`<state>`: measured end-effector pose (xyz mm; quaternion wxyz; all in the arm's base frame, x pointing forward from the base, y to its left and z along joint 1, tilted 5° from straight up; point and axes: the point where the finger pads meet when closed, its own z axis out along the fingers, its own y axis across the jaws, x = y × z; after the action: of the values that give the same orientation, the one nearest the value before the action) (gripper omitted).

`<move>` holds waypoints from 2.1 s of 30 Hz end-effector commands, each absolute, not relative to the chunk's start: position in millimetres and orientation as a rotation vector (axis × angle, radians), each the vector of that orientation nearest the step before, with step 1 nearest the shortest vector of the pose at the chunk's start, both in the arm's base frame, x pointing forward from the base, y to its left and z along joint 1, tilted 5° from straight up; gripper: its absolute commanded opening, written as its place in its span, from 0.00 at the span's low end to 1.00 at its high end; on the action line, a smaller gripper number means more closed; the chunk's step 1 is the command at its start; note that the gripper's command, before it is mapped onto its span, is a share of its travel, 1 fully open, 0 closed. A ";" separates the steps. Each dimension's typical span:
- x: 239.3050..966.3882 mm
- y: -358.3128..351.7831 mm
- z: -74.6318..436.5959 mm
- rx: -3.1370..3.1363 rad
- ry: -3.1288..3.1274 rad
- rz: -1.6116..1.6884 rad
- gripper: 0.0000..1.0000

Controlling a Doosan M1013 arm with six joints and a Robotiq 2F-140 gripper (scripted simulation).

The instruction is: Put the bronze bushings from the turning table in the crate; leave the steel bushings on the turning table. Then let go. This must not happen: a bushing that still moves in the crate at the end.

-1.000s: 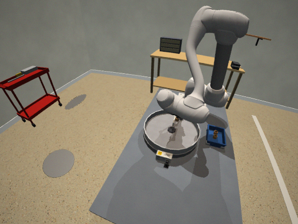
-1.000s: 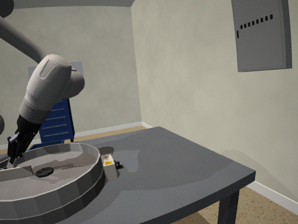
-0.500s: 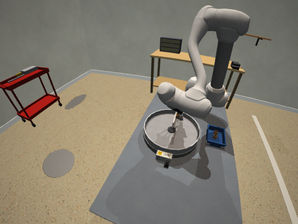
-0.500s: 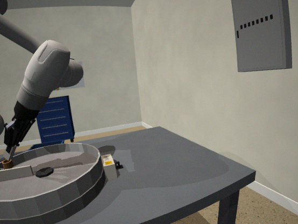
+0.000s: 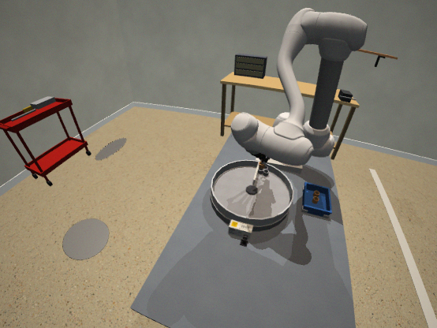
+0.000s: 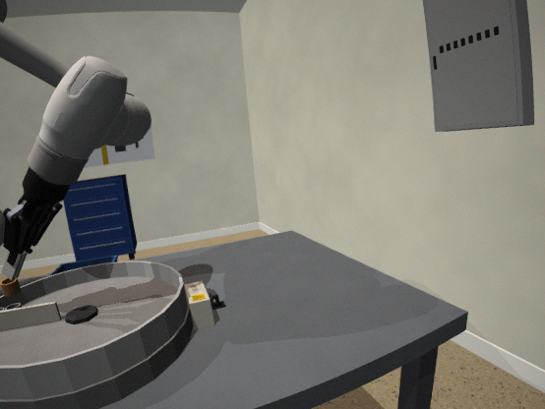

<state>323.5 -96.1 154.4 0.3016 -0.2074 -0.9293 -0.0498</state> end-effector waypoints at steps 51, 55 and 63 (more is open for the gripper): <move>346.6 -31.8 152.5 -0.550 -2.465 -0.132 0.00; 360.0 5.5 151.3 -0.550 -2.465 -0.132 0.00; 388.2 84.2 148.8 -0.550 -2.465 -0.132 0.00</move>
<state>376.3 54.8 150.1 0.3019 -0.2070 -0.9292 -0.0505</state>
